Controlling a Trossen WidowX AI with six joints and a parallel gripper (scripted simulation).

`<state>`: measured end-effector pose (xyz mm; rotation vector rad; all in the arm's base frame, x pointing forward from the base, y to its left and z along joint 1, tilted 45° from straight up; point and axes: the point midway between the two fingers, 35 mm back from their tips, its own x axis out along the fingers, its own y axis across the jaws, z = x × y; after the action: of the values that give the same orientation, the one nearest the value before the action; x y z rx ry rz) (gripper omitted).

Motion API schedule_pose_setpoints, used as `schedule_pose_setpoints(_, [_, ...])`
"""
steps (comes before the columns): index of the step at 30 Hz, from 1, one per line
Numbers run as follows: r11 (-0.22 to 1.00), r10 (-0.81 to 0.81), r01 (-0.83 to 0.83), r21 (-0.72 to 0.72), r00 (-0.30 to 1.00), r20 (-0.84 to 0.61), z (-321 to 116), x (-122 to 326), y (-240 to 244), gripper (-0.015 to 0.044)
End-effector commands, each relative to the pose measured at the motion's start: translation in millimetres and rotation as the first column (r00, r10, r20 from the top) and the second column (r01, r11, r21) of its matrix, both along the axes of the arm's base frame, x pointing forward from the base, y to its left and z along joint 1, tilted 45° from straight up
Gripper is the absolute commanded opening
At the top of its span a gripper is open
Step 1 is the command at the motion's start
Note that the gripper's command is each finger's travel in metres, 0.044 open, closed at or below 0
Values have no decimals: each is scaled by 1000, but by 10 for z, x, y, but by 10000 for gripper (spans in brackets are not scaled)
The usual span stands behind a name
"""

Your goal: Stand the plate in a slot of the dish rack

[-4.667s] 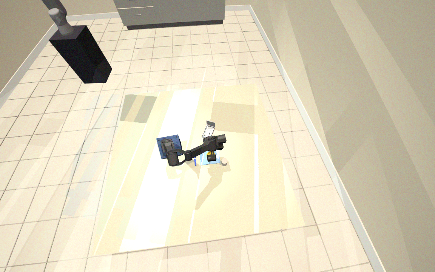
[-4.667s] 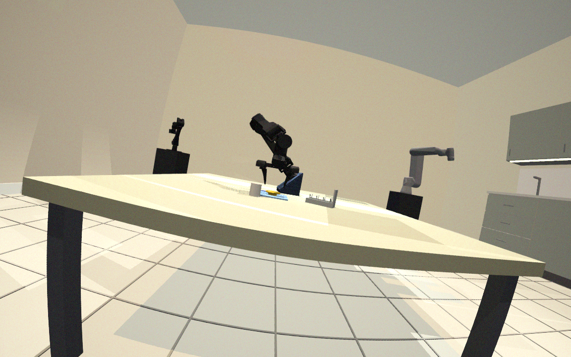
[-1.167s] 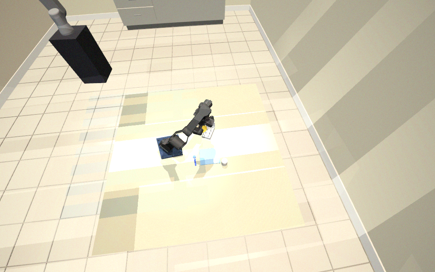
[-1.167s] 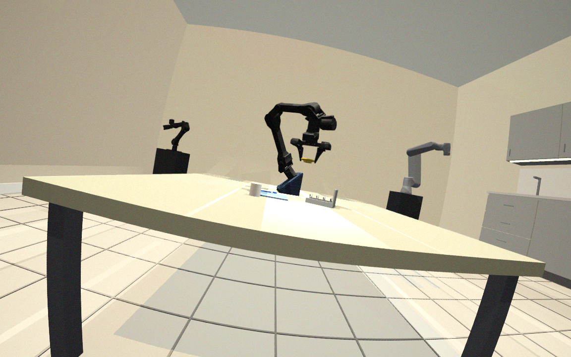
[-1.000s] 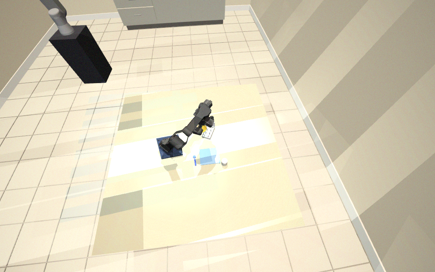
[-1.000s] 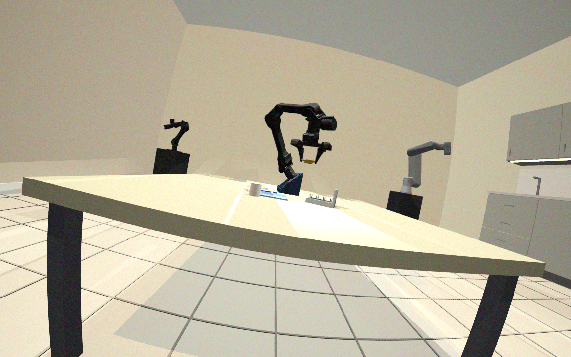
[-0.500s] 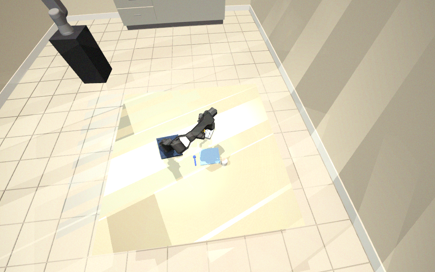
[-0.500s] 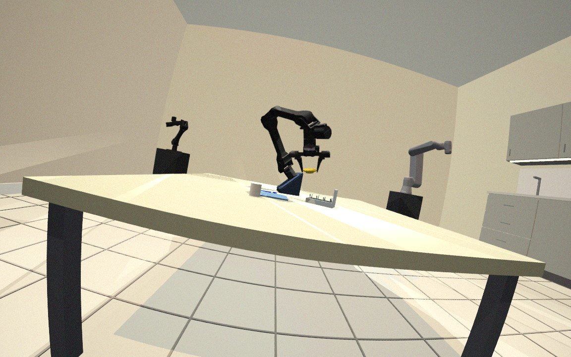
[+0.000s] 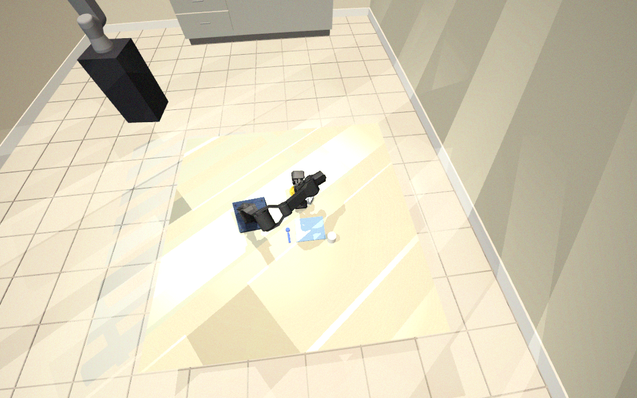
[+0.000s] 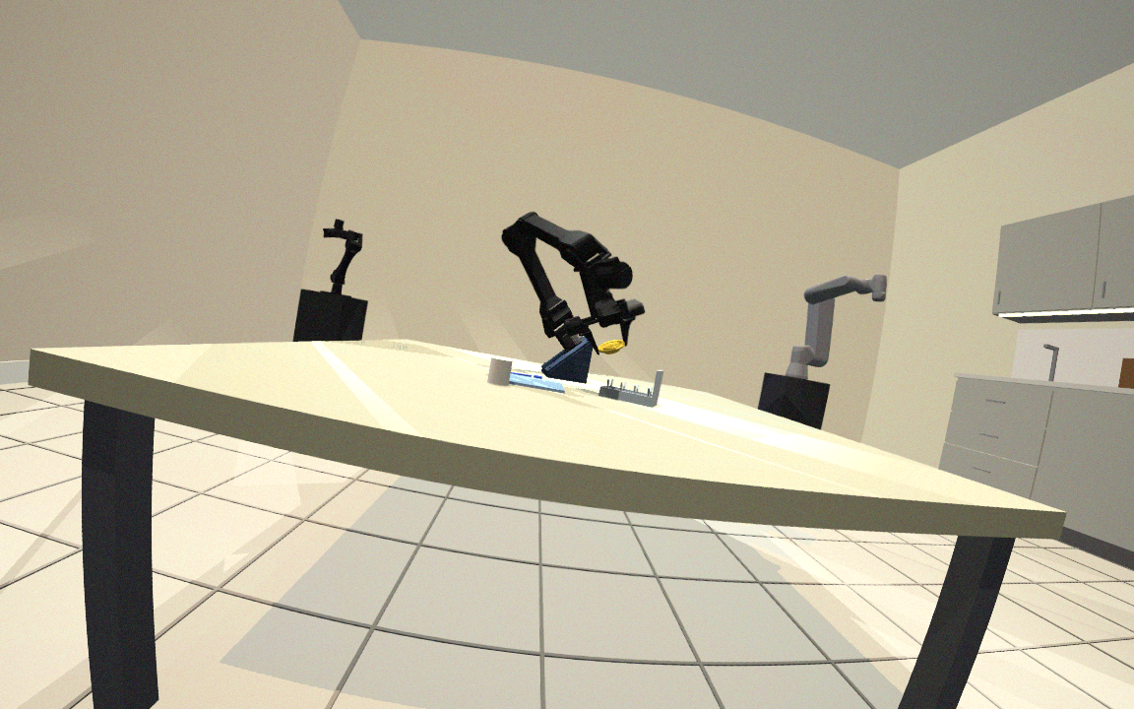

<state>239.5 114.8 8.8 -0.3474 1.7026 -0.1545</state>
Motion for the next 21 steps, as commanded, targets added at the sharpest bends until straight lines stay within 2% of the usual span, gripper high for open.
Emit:
schedule_pose_setpoints(1, [995, 54, -51, 83, 998, -29, -57, -3, -37, 0])
schedule_pose_setpoints(11, [939, 211, -192, 284, 977, -38, -201, 32, -116, 0])
schedule_pose_setpoints(21, [820, 369, -352, 451, 928, 53, -299, 79, -192, 0])
